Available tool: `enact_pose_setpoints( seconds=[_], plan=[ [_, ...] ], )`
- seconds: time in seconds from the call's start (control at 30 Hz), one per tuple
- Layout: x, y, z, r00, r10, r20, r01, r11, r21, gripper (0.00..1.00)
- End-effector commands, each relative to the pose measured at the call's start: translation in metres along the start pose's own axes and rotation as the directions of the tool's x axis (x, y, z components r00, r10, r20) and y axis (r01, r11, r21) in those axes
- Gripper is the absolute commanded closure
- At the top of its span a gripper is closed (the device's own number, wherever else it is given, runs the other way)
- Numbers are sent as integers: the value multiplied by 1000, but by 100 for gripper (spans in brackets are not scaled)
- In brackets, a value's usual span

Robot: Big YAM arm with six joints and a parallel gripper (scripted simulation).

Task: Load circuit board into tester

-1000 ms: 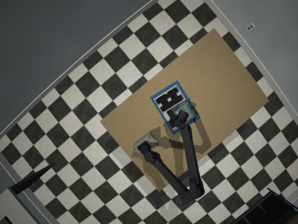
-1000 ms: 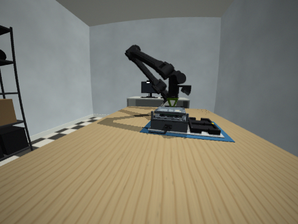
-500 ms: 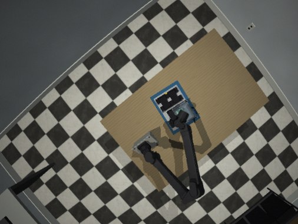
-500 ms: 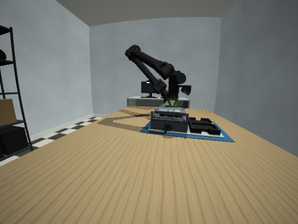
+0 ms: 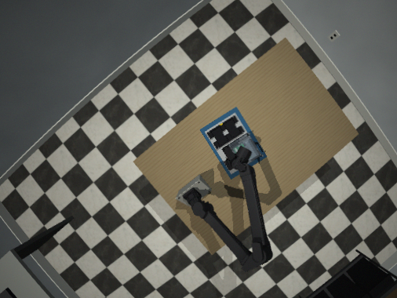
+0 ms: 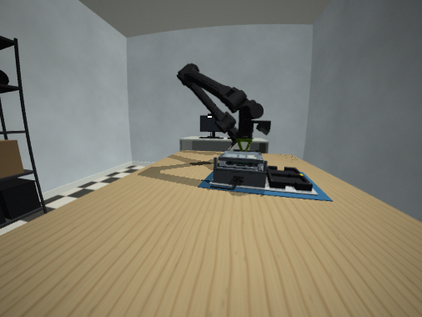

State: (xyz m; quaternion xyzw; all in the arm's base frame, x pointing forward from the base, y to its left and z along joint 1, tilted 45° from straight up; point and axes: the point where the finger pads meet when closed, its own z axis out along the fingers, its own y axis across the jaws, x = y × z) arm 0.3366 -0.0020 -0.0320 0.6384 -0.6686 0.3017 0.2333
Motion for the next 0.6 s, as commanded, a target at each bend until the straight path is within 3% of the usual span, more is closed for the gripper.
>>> enact_pose_setpoints(
  seconds=[0.0, 0.57],
  plan=[
    [0, -8, 27, 1000, 19, 5, -18, 999, -35, 100],
    [0, -6, 30, 1000, 16, 3, -16, 999, -37, 100]
  ],
)
